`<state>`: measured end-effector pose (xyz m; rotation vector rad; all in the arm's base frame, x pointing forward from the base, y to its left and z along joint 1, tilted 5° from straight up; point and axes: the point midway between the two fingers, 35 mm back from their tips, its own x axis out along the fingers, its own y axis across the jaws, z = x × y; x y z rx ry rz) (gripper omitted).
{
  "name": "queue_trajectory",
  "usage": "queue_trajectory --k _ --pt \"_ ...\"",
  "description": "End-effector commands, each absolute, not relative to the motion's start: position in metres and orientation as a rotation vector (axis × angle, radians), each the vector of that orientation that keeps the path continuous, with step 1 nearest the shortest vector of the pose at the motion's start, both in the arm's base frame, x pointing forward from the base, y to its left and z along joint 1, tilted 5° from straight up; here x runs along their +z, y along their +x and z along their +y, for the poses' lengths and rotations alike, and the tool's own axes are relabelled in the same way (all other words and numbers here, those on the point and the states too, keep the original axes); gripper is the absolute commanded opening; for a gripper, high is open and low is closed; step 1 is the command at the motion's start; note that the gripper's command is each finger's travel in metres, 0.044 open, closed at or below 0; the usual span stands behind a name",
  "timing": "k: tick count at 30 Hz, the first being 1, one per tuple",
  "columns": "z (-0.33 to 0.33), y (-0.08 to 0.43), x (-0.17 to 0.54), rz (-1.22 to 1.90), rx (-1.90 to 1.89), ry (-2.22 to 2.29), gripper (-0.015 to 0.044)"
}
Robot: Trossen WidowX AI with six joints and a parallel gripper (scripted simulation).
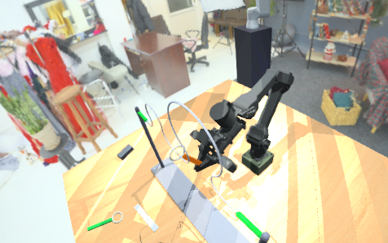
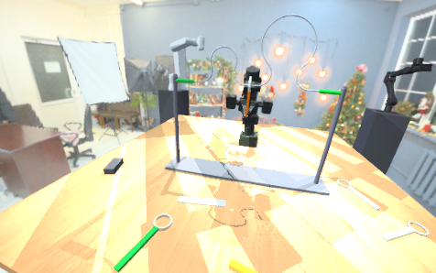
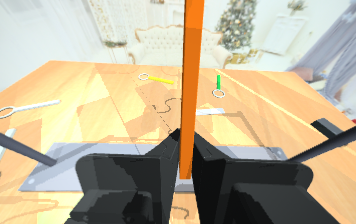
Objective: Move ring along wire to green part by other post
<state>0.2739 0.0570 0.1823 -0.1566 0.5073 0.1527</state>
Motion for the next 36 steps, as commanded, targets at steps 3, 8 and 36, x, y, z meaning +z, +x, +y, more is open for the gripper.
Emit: queue_trajectory --k 3,8,36 --pt "0.063 0.272 0.18 0.515 0.15 -0.137 -0.015" --pt "0.07 0.27 0.179 0.517 0.153 -0.122 -0.015" --pt "0.134 0.256 0.184 0.557 0.229 0.221 -0.015"
